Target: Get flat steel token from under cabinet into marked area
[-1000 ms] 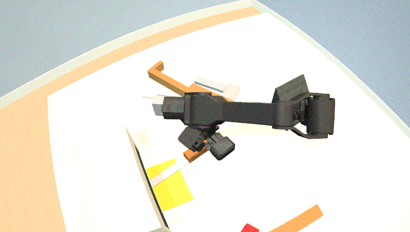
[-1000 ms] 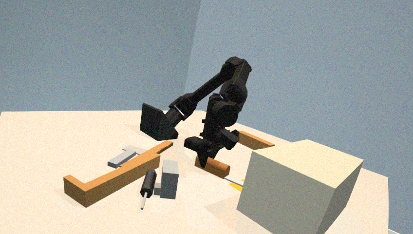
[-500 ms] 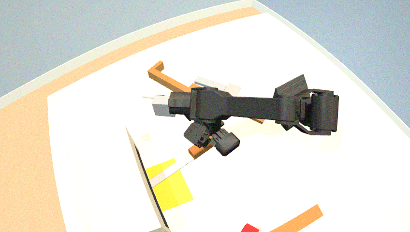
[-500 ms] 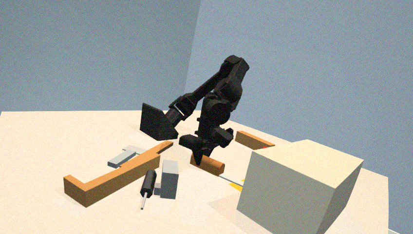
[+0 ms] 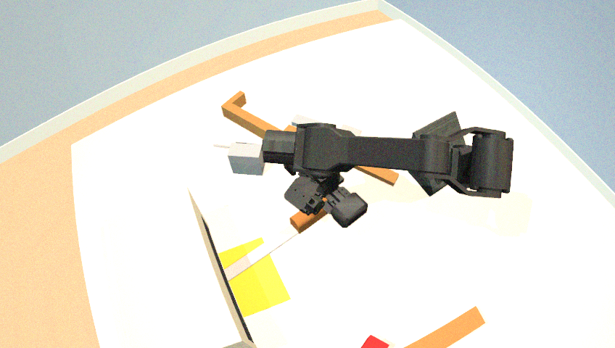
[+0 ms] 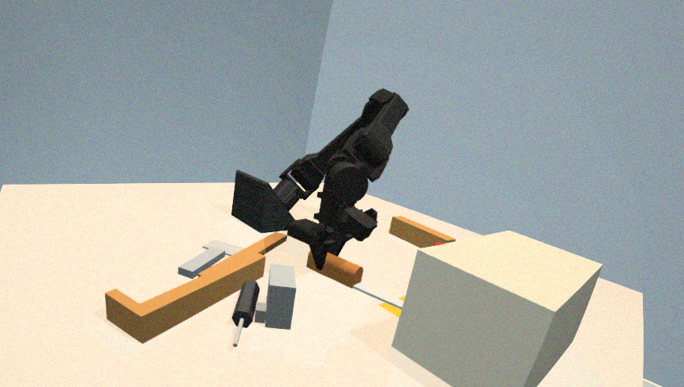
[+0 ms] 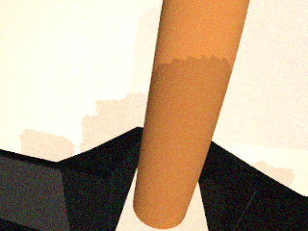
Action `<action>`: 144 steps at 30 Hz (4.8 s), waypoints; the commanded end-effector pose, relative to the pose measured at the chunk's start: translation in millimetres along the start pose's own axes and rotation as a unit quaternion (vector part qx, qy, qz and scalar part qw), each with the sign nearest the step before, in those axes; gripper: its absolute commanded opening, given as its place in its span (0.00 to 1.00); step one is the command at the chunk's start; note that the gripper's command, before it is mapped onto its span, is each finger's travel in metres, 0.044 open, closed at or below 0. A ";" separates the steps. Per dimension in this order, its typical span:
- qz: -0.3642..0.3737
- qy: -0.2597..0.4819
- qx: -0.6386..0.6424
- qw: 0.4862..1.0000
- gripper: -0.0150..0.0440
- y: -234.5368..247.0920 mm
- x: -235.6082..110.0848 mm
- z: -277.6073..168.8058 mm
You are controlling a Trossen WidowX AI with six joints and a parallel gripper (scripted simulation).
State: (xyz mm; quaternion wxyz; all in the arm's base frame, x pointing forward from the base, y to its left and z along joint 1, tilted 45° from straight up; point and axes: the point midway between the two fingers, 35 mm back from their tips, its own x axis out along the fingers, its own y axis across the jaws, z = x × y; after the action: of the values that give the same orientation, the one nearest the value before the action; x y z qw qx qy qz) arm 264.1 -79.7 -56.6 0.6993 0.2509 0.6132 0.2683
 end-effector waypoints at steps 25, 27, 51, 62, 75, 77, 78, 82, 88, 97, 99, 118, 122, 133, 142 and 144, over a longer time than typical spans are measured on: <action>0.001 0.001 0.001 1.000 0.25 -2.1 0.9 -42.4; 0.001 0.001 0.001 1.000 0.25 -2.4 1.0 -45.5; 0.000 0.001 0.079 0.997 0.25 -3.1 -1.4 -44.9; 0.000 0.001 0.123 0.992 0.25 -3.2 -1.9 -45.4; 0.000 0.001 0.175 0.984 0.25 -3.3 -2.4 -45.8; 0.000 0.001 0.183 0.983 0.25 -3.4 -2.4 -45.8; 0.000 0.001 0.187 0.982 0.25 -3.4 -2.4 -45.9; 0.000 0.001 0.203 0.979 0.25 -3.4 -2.5 -45.9; 0.000 0.001 0.227 0.974 0.25 -3.5 -2.7 -46.1; 0.000 0.001 0.262 0.965 0.25 -3.6 -2.8 -46.2; 0.000 0.001 0.269 0.963 0.25 -3.6 -2.9 -46.2; 0.000 0.002 0.342 0.940 0.25 -3.9 -3.2 -46.5; 0.000 0.002 0.358 0.934 0.25 -4.0 -3.2 -46.6; 0.000 0.001 0.385 0.923 0.25 0.1 -3.4 -41.8; 0.000 0.001 0.392 0.920 0.25 8.4 -3.4 -33.0; 0.001 0.001 0.394 0.919 0.25 10.5 -3.4 -31.1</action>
State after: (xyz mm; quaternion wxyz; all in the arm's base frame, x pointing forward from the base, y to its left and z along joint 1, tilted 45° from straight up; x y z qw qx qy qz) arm 228.9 -74.9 -53.7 0.5415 0.5046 0.6724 0.0057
